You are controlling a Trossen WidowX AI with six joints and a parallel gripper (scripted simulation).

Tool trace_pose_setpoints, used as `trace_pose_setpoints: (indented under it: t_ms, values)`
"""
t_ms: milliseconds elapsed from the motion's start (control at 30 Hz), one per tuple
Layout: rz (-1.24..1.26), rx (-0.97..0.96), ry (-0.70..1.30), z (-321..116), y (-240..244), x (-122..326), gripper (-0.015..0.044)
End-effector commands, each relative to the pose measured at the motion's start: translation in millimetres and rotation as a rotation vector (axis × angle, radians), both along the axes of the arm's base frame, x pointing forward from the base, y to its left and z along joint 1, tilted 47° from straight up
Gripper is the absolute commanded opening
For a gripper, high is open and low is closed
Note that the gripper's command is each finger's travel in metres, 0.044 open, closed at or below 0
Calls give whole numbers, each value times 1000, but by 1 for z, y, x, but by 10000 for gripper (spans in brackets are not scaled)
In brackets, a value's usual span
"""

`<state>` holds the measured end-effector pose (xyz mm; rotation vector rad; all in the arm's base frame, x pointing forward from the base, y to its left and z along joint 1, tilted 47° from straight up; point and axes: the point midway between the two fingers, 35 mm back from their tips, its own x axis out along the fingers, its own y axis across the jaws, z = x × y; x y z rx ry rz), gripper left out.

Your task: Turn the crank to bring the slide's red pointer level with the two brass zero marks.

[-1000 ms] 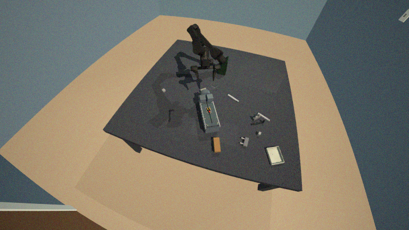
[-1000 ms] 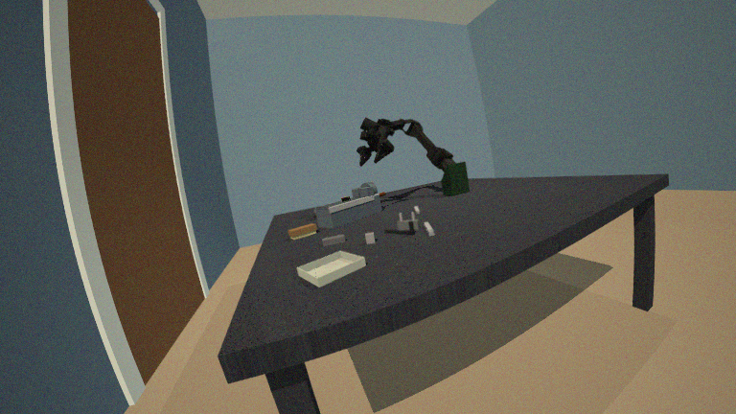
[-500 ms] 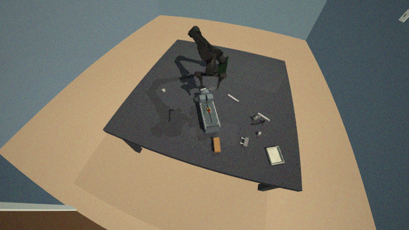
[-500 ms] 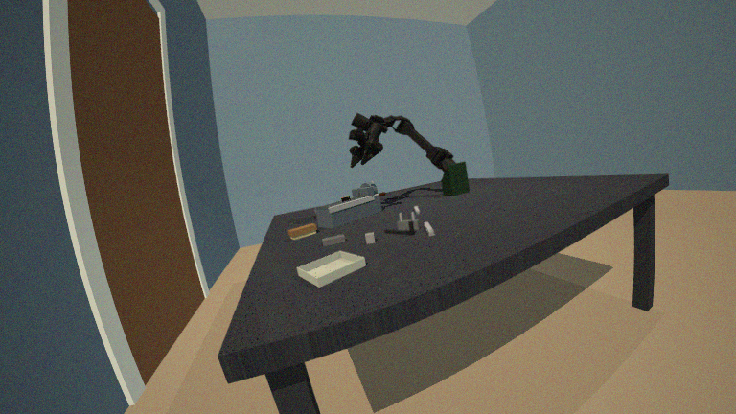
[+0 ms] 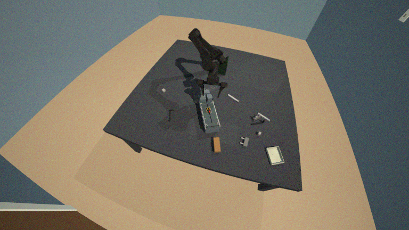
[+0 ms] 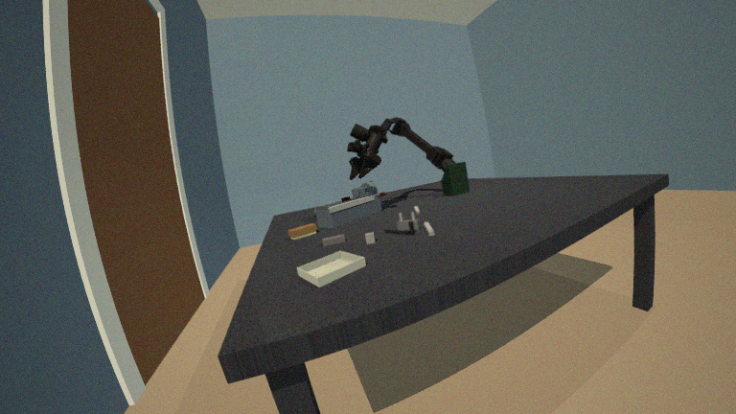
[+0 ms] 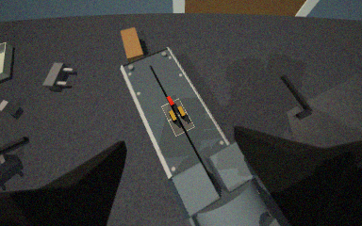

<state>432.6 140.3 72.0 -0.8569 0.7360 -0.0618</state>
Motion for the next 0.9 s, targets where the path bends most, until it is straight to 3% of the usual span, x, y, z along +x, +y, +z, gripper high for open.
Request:
trace_pose_setpoints:
  t_ms: [0, 567, 867]
  values:
    - [9, -4, 11, -10, -4, -1, 440]
    - [9, -4, 11, -9, -3, -1, 440]
    - [4, -2, 8, 28, 34, -10, 440]
